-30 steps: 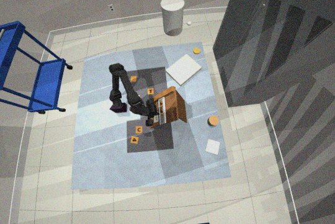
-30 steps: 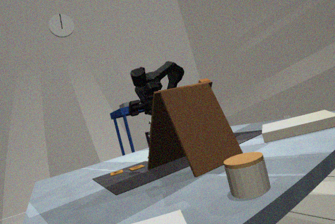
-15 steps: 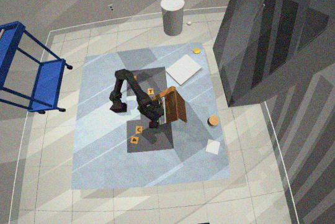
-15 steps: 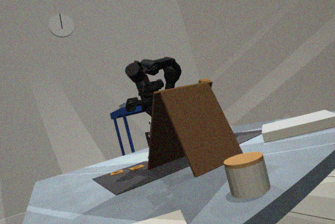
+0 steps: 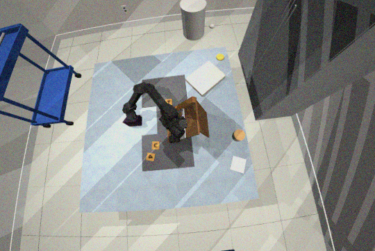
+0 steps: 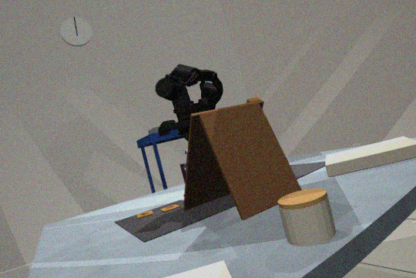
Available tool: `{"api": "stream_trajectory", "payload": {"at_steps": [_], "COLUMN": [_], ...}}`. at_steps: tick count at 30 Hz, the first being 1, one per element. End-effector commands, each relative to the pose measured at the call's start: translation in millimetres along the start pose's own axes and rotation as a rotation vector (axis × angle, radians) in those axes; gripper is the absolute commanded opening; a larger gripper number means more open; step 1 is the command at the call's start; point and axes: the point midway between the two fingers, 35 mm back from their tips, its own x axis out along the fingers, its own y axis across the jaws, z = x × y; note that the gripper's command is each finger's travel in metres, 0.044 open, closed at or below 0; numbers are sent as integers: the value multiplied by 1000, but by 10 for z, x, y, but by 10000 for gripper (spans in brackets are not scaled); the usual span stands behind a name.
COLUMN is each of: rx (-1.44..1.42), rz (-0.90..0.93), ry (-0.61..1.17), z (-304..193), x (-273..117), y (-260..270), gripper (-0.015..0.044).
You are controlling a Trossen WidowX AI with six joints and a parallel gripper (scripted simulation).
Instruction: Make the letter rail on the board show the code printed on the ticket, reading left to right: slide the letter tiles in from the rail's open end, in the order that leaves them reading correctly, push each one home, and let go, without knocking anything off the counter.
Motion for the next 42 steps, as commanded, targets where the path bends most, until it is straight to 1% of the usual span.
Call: {"api": "stream_trajectory", "payload": {"at_steps": [1, 42], "rx": [-5, -6], "rz": [3, 3], "ry": [13, 12], "z": [-6, 134], "x": [12, 177], "y": [-4, 3], "gripper": [0, 0]}}
